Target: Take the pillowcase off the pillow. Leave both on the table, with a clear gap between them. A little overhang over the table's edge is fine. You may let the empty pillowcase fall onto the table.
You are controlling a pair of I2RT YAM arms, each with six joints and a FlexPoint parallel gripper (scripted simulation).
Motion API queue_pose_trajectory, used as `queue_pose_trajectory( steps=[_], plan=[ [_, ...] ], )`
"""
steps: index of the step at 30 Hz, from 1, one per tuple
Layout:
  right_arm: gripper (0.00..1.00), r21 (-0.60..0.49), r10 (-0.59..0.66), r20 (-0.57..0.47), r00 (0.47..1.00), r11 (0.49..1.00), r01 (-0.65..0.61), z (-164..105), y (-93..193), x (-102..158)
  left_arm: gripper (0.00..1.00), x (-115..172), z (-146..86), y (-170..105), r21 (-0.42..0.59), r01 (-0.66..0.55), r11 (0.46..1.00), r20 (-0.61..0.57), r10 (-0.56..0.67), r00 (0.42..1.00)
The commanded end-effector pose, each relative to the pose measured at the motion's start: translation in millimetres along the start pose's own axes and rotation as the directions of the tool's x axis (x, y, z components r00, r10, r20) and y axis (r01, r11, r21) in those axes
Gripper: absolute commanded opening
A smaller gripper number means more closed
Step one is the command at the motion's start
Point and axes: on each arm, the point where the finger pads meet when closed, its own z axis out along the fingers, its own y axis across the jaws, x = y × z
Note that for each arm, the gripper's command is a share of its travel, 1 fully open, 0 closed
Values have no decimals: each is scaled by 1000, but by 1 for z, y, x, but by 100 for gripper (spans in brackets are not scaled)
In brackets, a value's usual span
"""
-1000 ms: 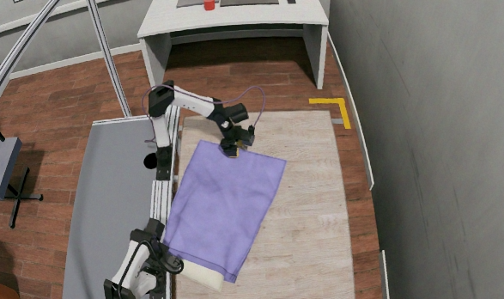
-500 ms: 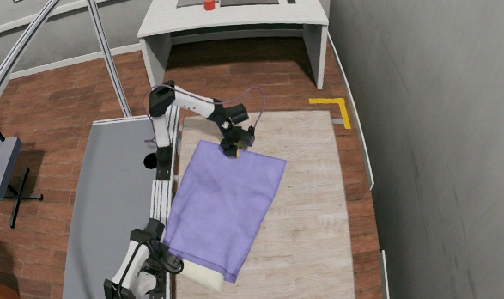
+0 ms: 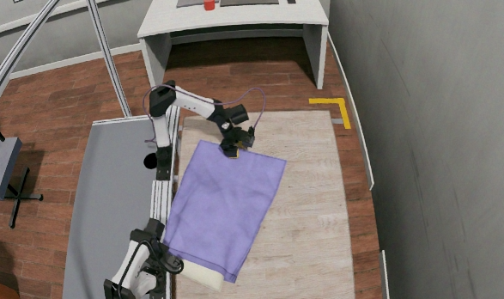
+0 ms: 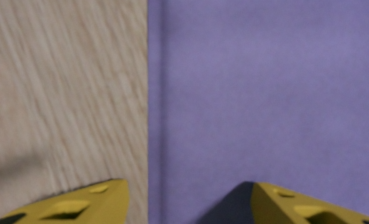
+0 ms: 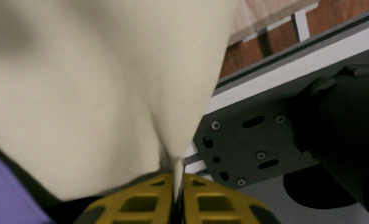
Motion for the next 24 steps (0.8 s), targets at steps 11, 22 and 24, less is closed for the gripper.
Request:
queue_pose_trajectory(
  steps=[11, 22, 24],
  plan=[
    [0, -53, 7, 4, 1000, 999, -6, -7, 13, -1, 60, 15, 9, -4, 17, 8, 1000, -53, -7, 999],
    [0, -53, 7, 4, 1000, 999, -6, -7, 13, -1, 60, 30, 15, -8, 30, 22, 999, -104, -19, 994],
    [0, -53, 7, 4, 1000, 999, -6, -7, 13, -1, 56, 30, 14, -7, 28, 26, 999, -104, -23, 994]
  ],
)
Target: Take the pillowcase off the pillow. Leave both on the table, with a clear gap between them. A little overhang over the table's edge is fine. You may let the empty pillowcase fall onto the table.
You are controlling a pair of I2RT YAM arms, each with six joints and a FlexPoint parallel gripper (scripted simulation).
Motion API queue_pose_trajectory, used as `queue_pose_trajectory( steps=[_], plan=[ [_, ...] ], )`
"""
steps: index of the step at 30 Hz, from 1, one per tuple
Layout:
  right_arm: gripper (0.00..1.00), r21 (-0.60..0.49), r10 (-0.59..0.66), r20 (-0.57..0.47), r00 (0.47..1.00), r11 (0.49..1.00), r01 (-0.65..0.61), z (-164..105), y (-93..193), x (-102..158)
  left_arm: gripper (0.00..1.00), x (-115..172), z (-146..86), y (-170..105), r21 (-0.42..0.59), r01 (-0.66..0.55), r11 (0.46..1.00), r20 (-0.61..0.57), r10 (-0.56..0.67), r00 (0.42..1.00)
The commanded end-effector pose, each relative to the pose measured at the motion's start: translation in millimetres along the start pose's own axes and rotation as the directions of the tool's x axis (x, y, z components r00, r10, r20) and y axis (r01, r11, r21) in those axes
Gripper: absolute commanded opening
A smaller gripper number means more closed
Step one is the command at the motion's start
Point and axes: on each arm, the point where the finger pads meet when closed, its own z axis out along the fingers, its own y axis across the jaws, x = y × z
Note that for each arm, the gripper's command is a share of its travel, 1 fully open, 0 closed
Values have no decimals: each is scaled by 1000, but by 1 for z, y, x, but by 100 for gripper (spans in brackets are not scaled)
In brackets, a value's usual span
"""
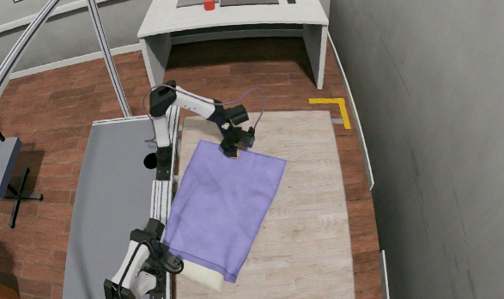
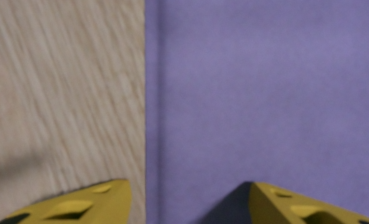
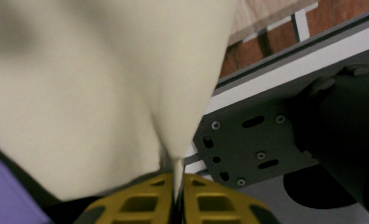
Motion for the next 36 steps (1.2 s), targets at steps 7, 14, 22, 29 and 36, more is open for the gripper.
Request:
queue_pose_trajectory(
  steps=[7, 14, 22, 29, 36],
  plan=[
    [0, -53, 7, 4, 1000, 999, -6, -7, 13, -1, 48, 32, 15, -9, 37, 34, 999, -109, -30, 994],
    [0, -53, 7, 4, 1000, 999, -7, -7, 13, -1, 39, 31, 15, -9, 36, 33, 999, -108, -29, 994],
    [0, -53, 7, 4, 1000, 999, -7, -7, 13, -1, 31, 32, 15, -9, 37, 34, 999, -109, -30, 994],
    [0, -48, 7, 3, 1000, 999, -7, -7, 12, -1, 19, 31, 15, -9, 37, 34, 999, -108, -29, 994],
    [0, -46, 7, 3, 1000, 999, -7, -7, 11, -2, 14, 32, 15, -9, 37, 34, 999, -109, -30, 994]
  ],
)
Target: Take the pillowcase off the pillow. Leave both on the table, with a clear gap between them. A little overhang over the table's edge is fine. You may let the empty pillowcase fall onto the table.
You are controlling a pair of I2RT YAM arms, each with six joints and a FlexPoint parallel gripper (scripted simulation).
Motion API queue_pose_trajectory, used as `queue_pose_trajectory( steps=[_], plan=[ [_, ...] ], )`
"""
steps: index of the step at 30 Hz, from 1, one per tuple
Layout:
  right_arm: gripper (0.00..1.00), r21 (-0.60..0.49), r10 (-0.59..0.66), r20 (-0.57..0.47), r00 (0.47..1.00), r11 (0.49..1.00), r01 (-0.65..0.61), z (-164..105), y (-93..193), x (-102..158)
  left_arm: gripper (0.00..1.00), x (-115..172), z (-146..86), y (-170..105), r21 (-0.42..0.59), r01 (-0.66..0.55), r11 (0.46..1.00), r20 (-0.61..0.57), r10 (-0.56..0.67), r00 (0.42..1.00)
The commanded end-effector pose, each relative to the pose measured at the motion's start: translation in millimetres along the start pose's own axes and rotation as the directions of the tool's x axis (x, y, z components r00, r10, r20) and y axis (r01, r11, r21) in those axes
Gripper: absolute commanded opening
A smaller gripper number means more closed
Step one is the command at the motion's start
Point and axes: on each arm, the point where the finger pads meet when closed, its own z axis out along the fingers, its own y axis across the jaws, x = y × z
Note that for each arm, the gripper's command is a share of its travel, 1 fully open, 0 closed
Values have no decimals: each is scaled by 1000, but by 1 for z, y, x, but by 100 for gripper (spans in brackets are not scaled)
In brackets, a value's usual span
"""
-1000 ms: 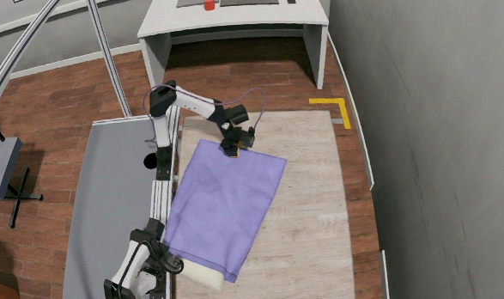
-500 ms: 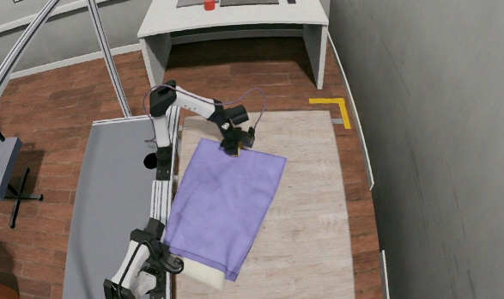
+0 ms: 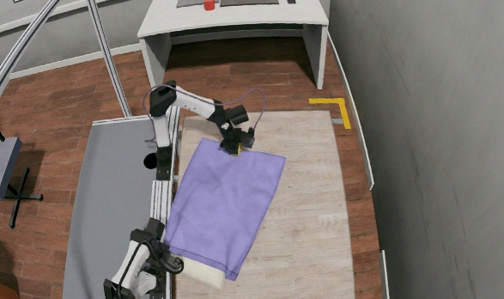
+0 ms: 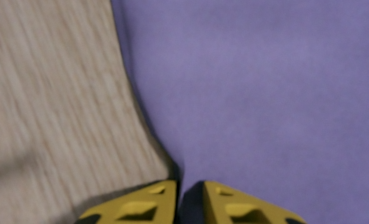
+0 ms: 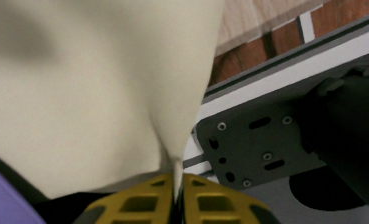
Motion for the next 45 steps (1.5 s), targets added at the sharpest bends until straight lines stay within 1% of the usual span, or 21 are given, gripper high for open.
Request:
queue_pose_trajectory(
  steps=[1, 3, 4, 45],
  plan=[
    [0, -31, 3, 3, 1000, 1000, -3, -7, 8, -1, 10, 31, 14, -3, 8, 29, 1000, -111, -27, 993],
    [0, -30, 3, 3, 1000, 1000, -3, -7, 8, -1, 10, 31, 14, -3, 8, 29, 1000, -111, -27, 993],
    [0, -30, 3, 3, 1000, 1000, -3, -7, 7, -1, 7, 31, 14, -3, 8, 29, 1000, -111, -27, 993],
    [0, -29, 3, 3, 1000, 1000, -3, -7, 7, -1, 3, 31, 14, -3, 8, 29, 1000, -110, -27, 993]
  ],
)
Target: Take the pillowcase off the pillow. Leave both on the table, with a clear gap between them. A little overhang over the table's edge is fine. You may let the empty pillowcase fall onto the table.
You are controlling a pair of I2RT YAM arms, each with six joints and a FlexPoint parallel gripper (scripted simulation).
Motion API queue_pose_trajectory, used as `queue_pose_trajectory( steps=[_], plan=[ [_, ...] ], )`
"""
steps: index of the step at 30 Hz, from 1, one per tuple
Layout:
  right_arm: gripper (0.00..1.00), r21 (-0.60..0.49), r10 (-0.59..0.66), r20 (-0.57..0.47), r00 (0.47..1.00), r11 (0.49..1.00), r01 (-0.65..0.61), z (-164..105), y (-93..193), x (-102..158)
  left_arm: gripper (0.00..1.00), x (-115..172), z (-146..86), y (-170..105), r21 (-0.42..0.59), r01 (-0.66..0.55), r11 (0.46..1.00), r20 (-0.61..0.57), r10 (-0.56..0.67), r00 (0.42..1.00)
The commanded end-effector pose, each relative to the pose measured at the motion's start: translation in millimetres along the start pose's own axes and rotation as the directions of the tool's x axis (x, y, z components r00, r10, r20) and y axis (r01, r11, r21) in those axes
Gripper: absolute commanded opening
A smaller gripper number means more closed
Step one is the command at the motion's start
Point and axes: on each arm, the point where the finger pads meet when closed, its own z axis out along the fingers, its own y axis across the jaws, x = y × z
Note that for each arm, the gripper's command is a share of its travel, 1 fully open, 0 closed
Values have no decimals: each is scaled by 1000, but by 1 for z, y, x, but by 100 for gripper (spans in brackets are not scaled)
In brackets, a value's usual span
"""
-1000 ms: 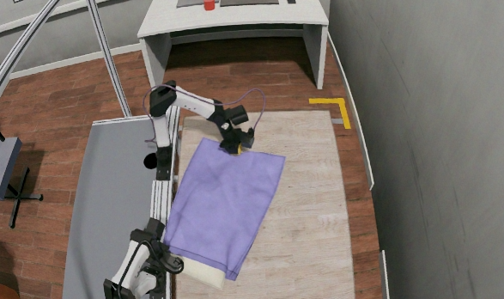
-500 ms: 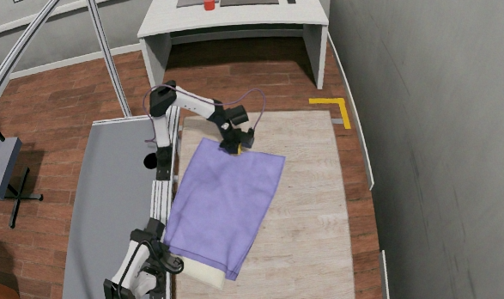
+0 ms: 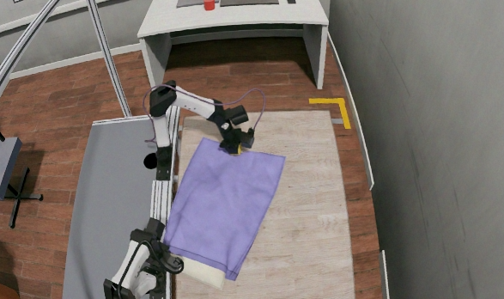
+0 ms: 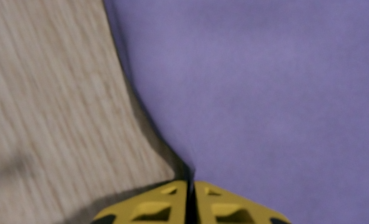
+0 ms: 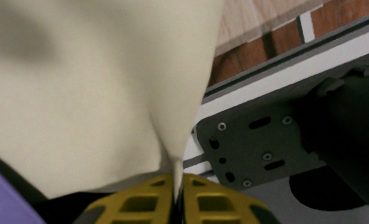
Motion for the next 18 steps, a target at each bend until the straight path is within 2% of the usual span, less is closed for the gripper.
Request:
queue_pose_trajectory(
  steps=[1, 18],
  plan=[
    [0, -29, 3, 3, 1000, 1000, -3, -7, 7, -1, 3, 32, 14, 2, -16, 27, 1000, -114, -28, 993],
    [0, -29, 3, 3, 1000, 1000, -3, -7, 7, -1, 0, 29, 14, -1, 3, 29, 1000, -103, -28, 994]
  ],
)
